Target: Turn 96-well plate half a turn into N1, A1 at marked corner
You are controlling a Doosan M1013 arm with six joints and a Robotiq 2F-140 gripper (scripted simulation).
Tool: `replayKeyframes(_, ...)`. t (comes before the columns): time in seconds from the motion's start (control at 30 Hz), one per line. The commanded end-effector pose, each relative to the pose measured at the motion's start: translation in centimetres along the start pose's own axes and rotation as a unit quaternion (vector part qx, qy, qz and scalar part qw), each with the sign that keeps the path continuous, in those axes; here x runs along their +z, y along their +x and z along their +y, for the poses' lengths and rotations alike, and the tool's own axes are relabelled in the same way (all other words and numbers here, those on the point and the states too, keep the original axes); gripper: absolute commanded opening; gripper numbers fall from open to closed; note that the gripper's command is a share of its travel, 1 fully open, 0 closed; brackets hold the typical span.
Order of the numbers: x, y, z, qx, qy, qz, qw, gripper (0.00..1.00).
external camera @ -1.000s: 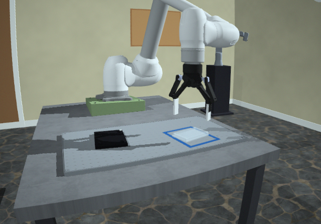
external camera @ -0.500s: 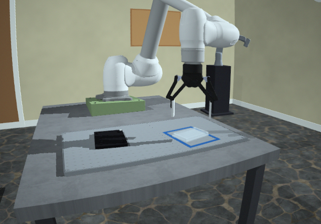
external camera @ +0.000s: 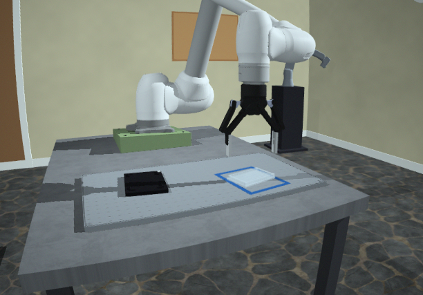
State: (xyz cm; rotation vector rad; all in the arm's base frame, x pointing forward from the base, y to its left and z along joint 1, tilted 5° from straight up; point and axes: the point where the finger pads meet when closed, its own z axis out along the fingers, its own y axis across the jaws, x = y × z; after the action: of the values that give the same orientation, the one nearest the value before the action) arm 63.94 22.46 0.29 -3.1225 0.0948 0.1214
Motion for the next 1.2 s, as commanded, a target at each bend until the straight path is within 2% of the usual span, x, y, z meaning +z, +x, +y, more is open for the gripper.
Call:
replayKeyframes(0.0, -0.01, 0.00, 0.00, -0.065, 0.003, -0.001, 0.998, 1.00)
replayKeyframes(0.2, -0.01, 0.00, 0.00, -0.164, 0.003, 0.000, 0.986, 1.00)
replayKeyframes(0.37, -0.01, 0.00, 0.00, -0.199, 0.003, 0.000, 0.980, 1.00)
replayKeyframes(0.57, -0.01, 0.00, 0.00, -0.296, 0.003, 0.000, 0.955, 1.00)
replayKeyframes(0.77, -0.01, 0.00, 0.00, -0.390, 0.003, 0.000, 0.921, 1.00)
replayKeyframes(0.83, -0.01, 0.00, 0.00, -0.390, 0.003, 0.000, 0.921, 1.00)
replayKeyframes(1.0, -0.01, 0.00, 0.00, -0.465, 0.003, 0.000, 0.885, 1.00)
replayKeyframes(1.17, -0.01, 0.00, 0.00, -0.537, 0.003, 0.001, 0.844, 1.00)
